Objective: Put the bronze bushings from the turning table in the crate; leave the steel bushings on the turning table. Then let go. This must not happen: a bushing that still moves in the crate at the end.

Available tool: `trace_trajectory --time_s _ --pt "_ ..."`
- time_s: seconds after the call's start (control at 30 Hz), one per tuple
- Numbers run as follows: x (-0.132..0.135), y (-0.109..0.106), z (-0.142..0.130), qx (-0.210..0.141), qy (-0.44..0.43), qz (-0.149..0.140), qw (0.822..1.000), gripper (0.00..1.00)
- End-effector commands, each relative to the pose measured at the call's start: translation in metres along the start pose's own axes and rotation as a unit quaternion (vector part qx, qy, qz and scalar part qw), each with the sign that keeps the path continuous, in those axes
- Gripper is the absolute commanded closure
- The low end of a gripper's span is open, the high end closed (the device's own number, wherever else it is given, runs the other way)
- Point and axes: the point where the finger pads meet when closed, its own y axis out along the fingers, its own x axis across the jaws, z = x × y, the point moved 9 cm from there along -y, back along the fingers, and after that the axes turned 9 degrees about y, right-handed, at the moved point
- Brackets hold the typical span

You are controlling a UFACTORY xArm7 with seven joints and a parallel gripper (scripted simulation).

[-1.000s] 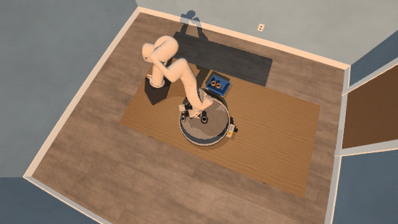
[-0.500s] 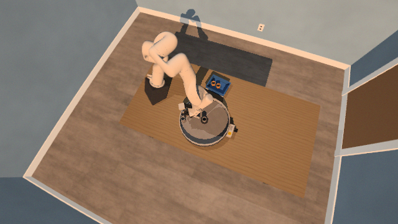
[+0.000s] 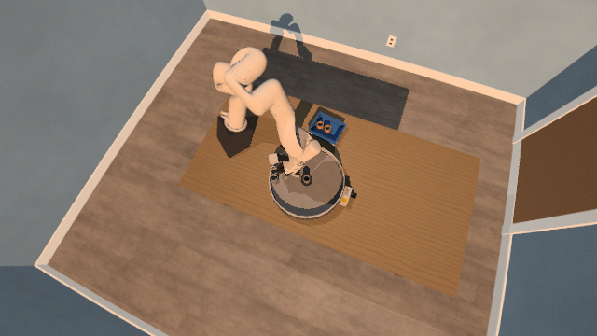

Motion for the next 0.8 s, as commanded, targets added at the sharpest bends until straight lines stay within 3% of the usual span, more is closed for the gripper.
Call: trace_trajectory --time_s 0.0,0.23,0.3,0.77 --pt "0.010 -0.012 -0.011 -0.001 0.000 0.001 1.000 1.00" --pt "0.047 -0.046 -0.047 -0.001 0.000 0.001 1.000 1.00" --pt "0.047 -0.046 -0.047 -0.001 0.000 0.001 1.000 1.00" --pt "0.121 -0.116 -0.120 -0.001 0.000 0.001 1.000 1.00"
